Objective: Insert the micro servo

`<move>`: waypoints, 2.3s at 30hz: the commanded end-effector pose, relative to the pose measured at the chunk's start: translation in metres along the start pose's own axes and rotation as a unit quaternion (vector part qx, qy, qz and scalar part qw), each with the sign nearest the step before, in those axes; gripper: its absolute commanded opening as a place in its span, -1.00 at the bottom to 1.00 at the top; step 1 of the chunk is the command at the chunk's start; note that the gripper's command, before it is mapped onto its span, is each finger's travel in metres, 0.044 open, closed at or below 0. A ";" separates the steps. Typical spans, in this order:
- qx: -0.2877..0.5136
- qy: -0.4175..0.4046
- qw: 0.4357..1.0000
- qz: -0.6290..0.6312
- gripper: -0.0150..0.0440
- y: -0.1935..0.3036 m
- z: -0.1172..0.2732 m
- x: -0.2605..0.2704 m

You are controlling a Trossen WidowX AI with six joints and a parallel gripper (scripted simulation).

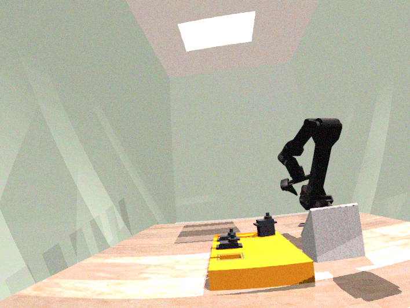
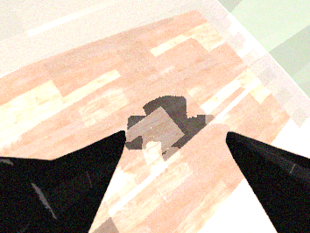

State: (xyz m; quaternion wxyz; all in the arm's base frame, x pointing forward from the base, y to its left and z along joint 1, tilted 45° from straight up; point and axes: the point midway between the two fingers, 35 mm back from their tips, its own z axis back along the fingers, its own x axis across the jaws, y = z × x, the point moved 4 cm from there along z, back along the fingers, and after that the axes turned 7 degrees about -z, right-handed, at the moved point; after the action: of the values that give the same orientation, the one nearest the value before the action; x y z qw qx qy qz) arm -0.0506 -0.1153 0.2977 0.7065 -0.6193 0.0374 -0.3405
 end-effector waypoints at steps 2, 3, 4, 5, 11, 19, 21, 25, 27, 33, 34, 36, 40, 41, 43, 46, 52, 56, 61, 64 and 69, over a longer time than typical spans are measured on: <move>0.040 -0.020 0.998 0.035 1.00 0.011 -0.008 0.013; 0.047 -0.026 0.998 0.040 1.00 0.013 -0.009 0.016; 0.054 -0.030 0.997 0.039 1.00 0.015 -0.011 0.019; 0.061 -0.033 0.997 0.045 1.00 0.017 -0.012 0.021; 0.122 -0.069 0.985 0.099 1.00 0.037 -0.016 0.042; 0.174 -0.104 0.965 0.165 1.00 0.058 -0.015 0.061; 0.191 -0.115 0.956 0.189 1.00 0.066 -0.013 0.068; 0.221 -0.137 0.936 0.239 1.00 0.082 -0.008 0.080; 0.234 -0.148 0.924 0.264 1.00 0.090 -0.004 0.086; 0.266 -0.180 0.883 0.342 1.00 0.114 0.010 0.100; 0.270 -0.185 0.875 0.356 1.00 0.118 0.013 0.102; 0.277 -0.195 0.860 0.382 1.00 0.126 0.019 0.105; 0.289 -0.216 0.826 0.432 1.00 0.141 0.032 0.110; 0.290 -0.221 0.817 0.446 1.00 0.145 0.035 0.112; 0.293 -0.230 0.799 0.472 1.00 0.152 0.042 0.113; 0.294 -0.243 0.770 0.511 1.00 0.162 0.053 0.115; 0.287 -0.267 0.708 0.587 1.00 0.182 0.077 0.116; 0.275 -0.282 0.664 0.635 1.00 0.194 0.094 0.115; 0.253 -0.297 0.607 0.692 1.00 0.207 0.115 0.110; 0.234 -0.305 0.573 0.723 1.00 0.214 0.127 0.106; 0.199 -0.316 0.513 0.772 1.00 0.225 0.149 0.097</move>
State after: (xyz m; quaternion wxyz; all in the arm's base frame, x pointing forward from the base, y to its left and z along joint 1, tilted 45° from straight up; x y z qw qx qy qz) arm 0.1867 -0.0534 0.1703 0.7926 -0.2625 0.1818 0.5195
